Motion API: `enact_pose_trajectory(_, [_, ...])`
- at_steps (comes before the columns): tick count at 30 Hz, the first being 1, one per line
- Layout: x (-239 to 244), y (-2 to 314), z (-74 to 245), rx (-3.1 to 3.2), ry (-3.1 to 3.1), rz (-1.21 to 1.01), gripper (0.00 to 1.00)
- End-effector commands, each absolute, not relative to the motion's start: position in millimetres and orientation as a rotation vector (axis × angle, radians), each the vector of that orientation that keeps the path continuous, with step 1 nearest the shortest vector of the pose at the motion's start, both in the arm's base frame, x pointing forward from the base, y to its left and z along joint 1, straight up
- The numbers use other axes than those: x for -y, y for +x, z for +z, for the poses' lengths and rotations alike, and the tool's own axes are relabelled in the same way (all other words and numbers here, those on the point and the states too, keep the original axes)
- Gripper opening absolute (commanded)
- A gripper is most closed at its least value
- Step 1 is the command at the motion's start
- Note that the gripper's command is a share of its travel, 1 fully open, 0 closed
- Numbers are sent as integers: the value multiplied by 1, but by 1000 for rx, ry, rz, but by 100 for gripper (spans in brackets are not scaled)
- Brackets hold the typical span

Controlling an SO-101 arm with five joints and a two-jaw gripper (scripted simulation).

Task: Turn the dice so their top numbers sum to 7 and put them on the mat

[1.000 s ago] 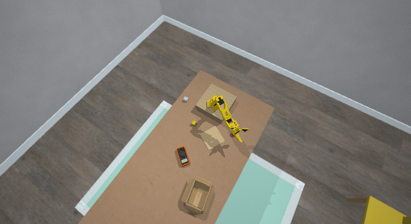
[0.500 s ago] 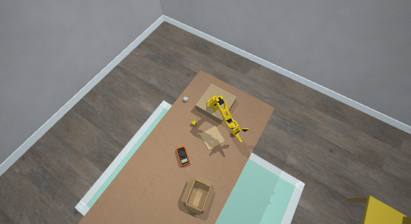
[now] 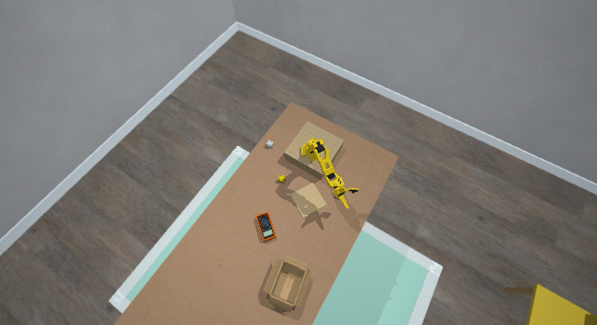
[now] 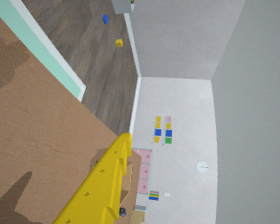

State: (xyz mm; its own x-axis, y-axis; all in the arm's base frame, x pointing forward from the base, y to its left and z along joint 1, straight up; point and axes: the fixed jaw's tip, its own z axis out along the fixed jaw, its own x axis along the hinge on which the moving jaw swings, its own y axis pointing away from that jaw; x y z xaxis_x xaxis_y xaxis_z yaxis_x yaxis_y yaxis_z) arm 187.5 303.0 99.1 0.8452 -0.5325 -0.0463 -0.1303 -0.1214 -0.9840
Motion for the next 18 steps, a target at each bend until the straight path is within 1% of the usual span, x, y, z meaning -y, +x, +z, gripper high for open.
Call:
enact_pose_trajectory(1, [-291,199,95,-594,-1682,-378,98])
enact_pose_trajectory(7, [-264,228,88,-758,-1655,-404,95])
enact_pose_trajectory(13, [-221,262,79,-992,-1590,-439,91])
enact_pose_trajectory(15, [-221,262,79,-992,-1590,-439,91])
enact_pose_trajectory(18, [-193,279,73,-1131,-1535,-458,88])
